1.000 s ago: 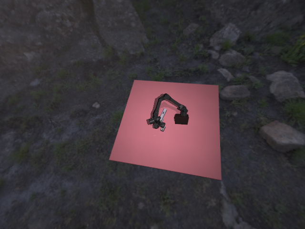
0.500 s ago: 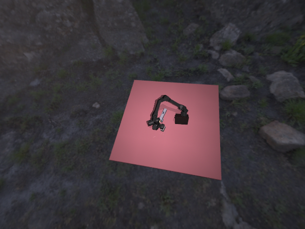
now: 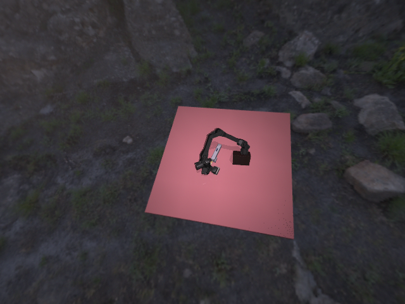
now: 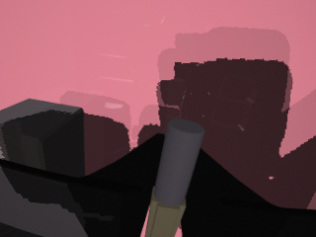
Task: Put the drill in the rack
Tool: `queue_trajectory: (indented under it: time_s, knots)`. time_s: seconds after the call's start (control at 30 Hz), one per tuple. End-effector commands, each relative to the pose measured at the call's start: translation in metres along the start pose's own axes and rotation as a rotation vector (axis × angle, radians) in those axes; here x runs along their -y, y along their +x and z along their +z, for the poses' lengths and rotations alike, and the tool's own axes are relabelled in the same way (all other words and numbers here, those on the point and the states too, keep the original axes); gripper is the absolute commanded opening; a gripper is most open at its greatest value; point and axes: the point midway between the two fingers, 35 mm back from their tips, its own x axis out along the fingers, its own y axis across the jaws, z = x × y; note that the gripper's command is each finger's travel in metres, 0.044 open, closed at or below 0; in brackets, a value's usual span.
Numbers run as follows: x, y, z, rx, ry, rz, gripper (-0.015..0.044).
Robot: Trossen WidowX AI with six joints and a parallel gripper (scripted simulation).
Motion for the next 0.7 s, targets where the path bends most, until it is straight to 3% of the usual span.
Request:
queue_trajectory:
  time_s: [0.0,0.67]
  knots:
    - [0.0015,-0.0015,0.0097,0.006,0.006,-0.002,0.0000]
    - [-0.0005,-0.0086,0.0109,0.006,0.006,-0.002,0.0000]
